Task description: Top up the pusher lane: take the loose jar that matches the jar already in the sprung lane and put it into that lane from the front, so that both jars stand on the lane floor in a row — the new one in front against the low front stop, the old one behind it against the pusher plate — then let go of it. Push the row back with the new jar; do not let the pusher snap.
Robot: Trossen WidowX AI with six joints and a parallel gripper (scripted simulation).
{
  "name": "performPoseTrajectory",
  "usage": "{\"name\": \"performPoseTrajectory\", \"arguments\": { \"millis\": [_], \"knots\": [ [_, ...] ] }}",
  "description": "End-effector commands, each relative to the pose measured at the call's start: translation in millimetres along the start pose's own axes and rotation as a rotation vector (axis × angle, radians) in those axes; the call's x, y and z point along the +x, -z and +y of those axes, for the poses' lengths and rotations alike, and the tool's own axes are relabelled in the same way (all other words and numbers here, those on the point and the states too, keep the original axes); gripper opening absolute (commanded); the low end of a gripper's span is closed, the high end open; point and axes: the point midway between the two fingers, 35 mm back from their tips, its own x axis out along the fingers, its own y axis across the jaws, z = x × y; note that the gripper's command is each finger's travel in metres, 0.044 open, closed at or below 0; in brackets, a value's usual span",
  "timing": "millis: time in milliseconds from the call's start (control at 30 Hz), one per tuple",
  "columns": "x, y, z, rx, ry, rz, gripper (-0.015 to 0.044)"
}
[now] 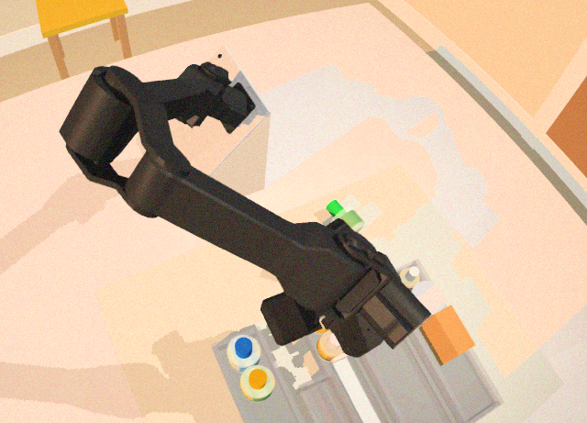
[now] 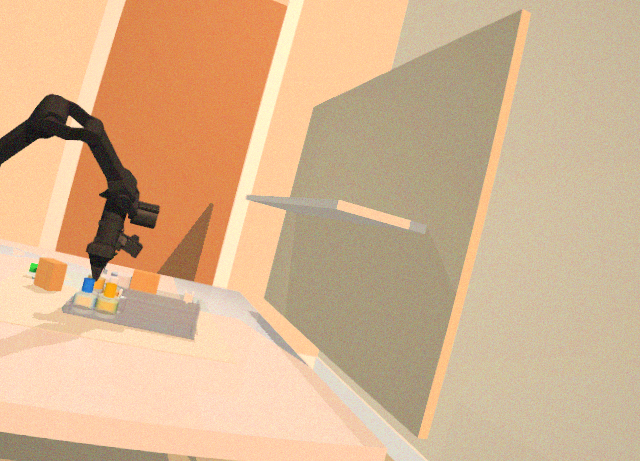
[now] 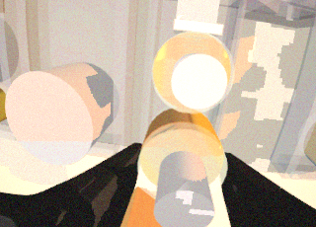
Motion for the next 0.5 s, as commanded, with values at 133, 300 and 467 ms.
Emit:
{"name": "performPoseTrajectory", "arguments": {
  "millis": [133, 300, 467],
  "knots": [
    [1.3, -6.5, -0.8, 0.012, 0.003, -0.019, 0.0],
    [2.7, -6.5, -0.8, 0.012, 0.003, -0.019, 0.0],
    [4.2, -6.5, -0.8, 0.012, 0.003, -0.019, 0.0]
  ]
}}
